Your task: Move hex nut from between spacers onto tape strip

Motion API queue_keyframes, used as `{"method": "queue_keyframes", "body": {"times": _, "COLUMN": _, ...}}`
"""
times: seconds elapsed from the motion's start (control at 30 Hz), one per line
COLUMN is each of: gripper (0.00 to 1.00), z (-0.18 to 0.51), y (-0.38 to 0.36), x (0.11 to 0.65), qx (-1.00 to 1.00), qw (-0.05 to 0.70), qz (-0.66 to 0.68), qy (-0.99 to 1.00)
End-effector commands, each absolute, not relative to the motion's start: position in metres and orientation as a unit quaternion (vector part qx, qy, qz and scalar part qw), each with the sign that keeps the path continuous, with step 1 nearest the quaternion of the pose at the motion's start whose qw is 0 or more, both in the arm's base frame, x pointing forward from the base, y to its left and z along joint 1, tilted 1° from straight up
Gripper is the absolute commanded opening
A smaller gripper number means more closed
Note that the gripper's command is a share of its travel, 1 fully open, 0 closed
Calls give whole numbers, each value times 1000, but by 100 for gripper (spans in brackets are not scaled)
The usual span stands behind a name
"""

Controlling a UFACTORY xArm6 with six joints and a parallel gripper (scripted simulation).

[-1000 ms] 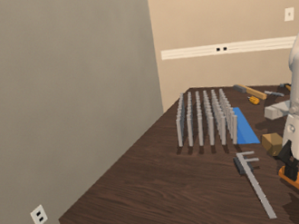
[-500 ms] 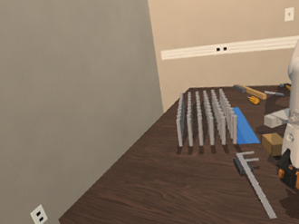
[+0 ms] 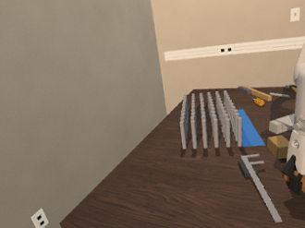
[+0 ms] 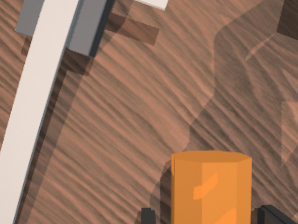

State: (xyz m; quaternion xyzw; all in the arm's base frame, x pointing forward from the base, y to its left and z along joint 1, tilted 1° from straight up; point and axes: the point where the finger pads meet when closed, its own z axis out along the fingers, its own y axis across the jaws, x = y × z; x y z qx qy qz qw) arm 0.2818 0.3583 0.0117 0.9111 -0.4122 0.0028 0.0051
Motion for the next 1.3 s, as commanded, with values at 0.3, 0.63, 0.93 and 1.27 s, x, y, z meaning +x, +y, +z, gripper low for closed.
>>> {"method": "queue_keyframes", "body": {"times": 0.3, "gripper": 0, "z": 12, "y": 360, "x": 283, "qx": 911, "qw": 3, "qz": 3, "qy": -412}}
{"method": "queue_keyframes", "body": {"times": 0.63, "gripper": 0, "z": 12, "y": 360, "x": 283, "qx": 911, "qw": 3, "qz": 3, "qy": -412}}
{"method": "queue_keyframes", "body": {"times": 0.93, "gripper": 0, "z": 12, "y": 360, "x": 283, "qx": 911, "qw": 3, "qz": 3, "qy": -412}}
{"method": "queue_keyframes", "body": {"times": 1.27, "gripper": 0, "z": 12, "y": 360, "x": 283, "qx": 911, "qw": 3, "qz": 3, "qy": -412}}
